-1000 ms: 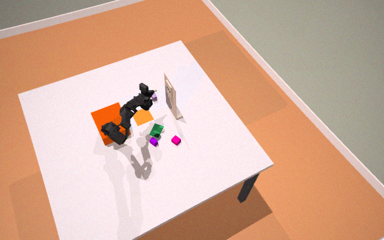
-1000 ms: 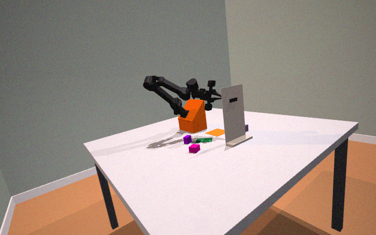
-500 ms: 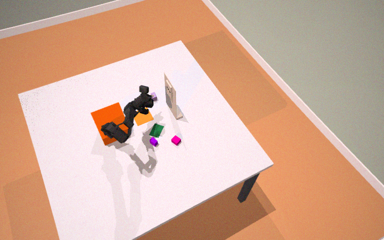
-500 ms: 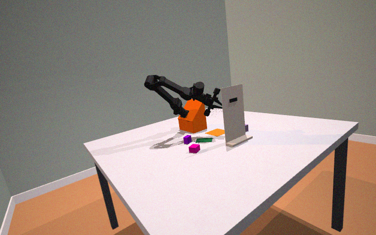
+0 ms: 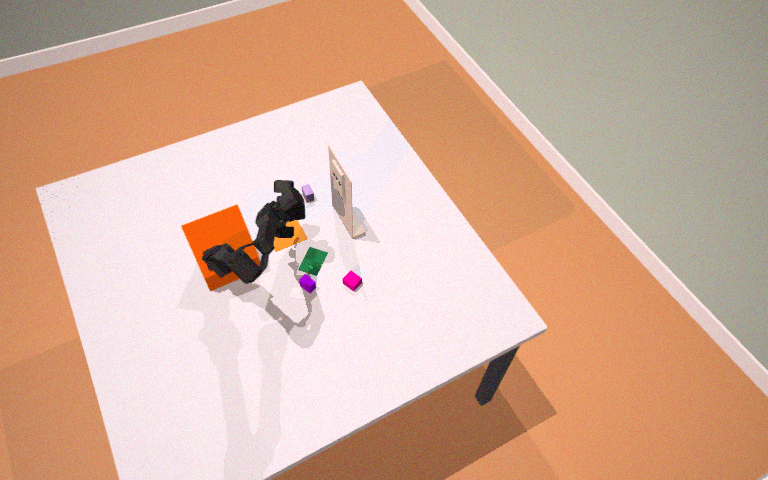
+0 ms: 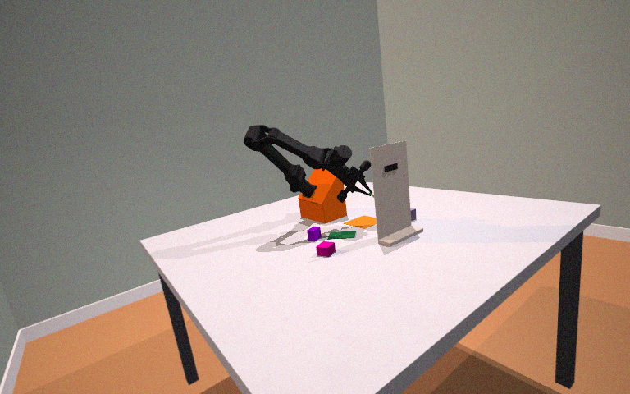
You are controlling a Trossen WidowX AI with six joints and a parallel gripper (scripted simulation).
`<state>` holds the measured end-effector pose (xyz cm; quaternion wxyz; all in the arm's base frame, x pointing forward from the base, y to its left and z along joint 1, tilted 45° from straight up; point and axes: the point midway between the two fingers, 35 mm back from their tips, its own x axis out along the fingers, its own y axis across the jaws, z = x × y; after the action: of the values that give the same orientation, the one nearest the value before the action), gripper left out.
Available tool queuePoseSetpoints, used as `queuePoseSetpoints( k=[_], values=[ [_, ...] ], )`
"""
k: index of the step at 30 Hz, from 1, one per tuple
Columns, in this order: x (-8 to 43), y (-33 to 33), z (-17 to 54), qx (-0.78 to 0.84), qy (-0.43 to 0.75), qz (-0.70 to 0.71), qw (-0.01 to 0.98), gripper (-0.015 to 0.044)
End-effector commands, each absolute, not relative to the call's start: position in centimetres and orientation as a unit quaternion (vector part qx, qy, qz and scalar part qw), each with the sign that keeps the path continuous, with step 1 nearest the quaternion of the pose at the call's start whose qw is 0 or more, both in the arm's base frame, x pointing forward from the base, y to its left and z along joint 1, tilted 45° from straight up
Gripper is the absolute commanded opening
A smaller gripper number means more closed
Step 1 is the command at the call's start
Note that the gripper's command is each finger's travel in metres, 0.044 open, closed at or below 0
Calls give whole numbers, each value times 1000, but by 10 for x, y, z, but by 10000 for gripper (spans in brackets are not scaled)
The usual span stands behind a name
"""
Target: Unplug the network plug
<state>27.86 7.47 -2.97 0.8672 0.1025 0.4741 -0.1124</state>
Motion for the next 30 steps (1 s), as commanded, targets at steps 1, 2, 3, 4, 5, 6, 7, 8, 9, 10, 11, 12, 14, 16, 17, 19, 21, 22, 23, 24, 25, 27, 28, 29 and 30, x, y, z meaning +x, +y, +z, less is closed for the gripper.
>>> queuePoseSetpoints(
  k=[1, 2, 3, 4, 5, 6, 7, 8, 9, 10, 11, 12, 14, 16, 17, 19, 21, 22, 23, 24, 25, 27, 28, 29, 30],
  values=[
    [269, 65, -38, 78, 517, -127, 843, 0],
    [267, 62, -39, 73, 525, -130, 838, 0],
    [264, 60, -41, 68, 534, -133, 832, 0],
    [261, 58, -42, 63, 543, -136, 826, 0],
    [258, 56, -43, 58, 552, -138, 820, 0],
    [256, 53, -45, 53, 561, -141, 814, 0],
    [253, 51, -46, 48, 569, -144, 808, 0],
    [250, 49, -47, 44, 578, -147, 801, 0],
    [247, 47, -48, 40, 585, -149, 796, 0],
    [246, 46, -48, 38, 589, -150, 793, 0],
    [245, 46, -48, 37, 591, -150, 792, 0],
    [245, 46, -48, 37, 591, -150, 792, 0],
    [245, 46, -48, 37, 591, -150, 792, 0],
    [245, 45, -49, 37, 591, -150, 792, 0],
    [245, 44, -50, 37, 591, -150, 792, 0],
    [246, 42, -52, 37, 591, -150, 792, 0],
    [246, 40, -54, 37, 591, -151, 792, 0],
    [247, 39, -56, 37, 591, -151, 792, 0],
    [247, 38, -57, 37, 591, -151, 792, 0],
    [247, 37, -58, 37, 591, -151, 792, 0],
    [247, 36, -59, 37, 591, -151, 792, 0],
    [248, 33, -61, 37, 591, -151, 792, 0],
    [248, 32, -62, 37, 591, -151, 792, 0],
    [248, 31, -63, 37, 591, -151, 792, 0],
    [248, 30, -65, 37, 591, -151, 792, 0]
  ],
)
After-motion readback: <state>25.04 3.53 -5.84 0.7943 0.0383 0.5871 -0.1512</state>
